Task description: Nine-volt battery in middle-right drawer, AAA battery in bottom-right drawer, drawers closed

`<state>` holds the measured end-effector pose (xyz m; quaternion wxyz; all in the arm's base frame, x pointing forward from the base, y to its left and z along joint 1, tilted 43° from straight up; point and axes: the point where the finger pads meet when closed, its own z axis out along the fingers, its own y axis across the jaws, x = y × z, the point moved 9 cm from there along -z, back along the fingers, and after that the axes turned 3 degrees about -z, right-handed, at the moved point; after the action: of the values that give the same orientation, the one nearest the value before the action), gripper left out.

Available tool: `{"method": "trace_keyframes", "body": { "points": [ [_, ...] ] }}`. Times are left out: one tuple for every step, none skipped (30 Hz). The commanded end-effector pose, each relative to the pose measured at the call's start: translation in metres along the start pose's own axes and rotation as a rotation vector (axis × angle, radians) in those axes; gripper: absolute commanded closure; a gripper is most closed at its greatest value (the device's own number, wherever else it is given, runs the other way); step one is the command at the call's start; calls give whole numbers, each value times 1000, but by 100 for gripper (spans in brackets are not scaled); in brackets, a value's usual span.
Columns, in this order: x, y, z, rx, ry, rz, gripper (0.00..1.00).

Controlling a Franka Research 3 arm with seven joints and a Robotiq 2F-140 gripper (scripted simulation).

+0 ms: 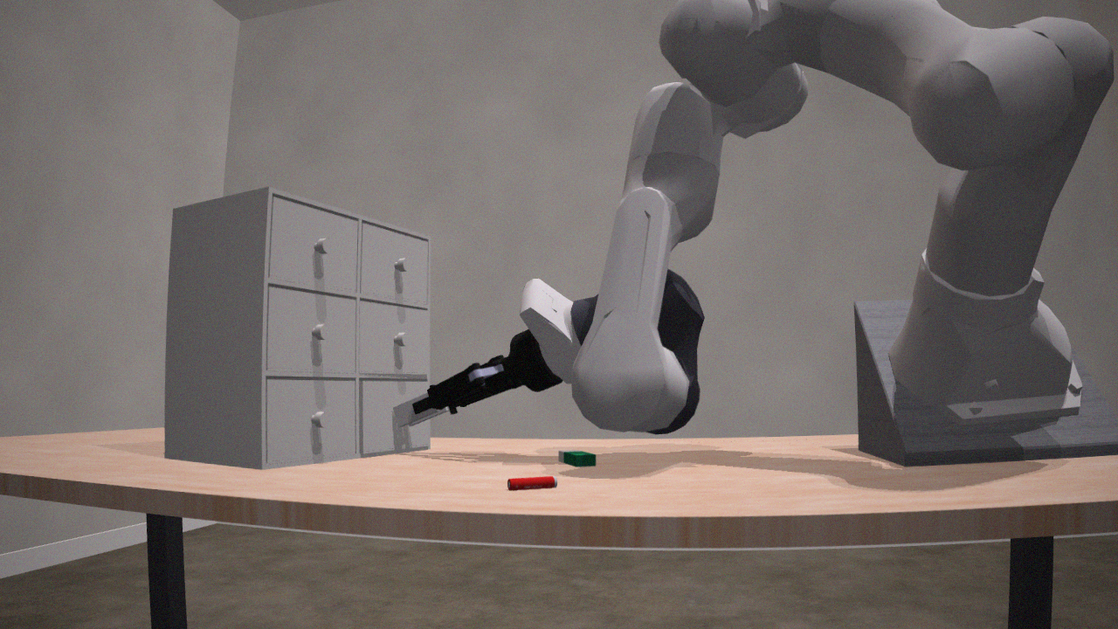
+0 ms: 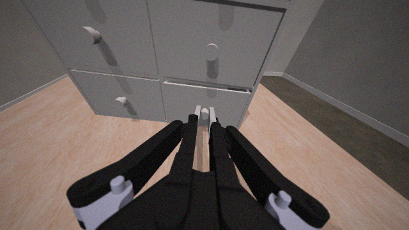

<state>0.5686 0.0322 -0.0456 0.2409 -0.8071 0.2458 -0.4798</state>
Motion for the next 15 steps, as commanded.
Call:
{"method": "trace_keyframes", "body": {
  "points": [
    [-2, 1, -4, -2, -1, 0, 92],
    [-3, 1, -5, -2, -1, 0, 92],
    [-3, 1, -6, -2, -1, 0, 92],
    [-3, 1, -7, -2, -1, 0, 92],
    [-4, 1, -8, -2, -1, 0, 92],
    [-4, 1, -10, -2, -1, 0, 92],
    [-4, 1, -10, -2, -1, 0, 92],
    [-4, 1, -10, -2, -1, 0, 92],
    [-5, 1, -11, -2, -1, 0, 92],
    [-5, 1, -12, -2, -1, 0, 92],
    [-6, 1, -13, -2, -1, 0, 92],
    [-6, 1, -14, -2, -1, 0, 92],
    [-7, 1, -16, -2, -1, 0, 92],
    [-7, 1, -17, -2, -1, 0, 92],
    [-7, 1, -18, -2, -1, 0, 92]
  ]
}}
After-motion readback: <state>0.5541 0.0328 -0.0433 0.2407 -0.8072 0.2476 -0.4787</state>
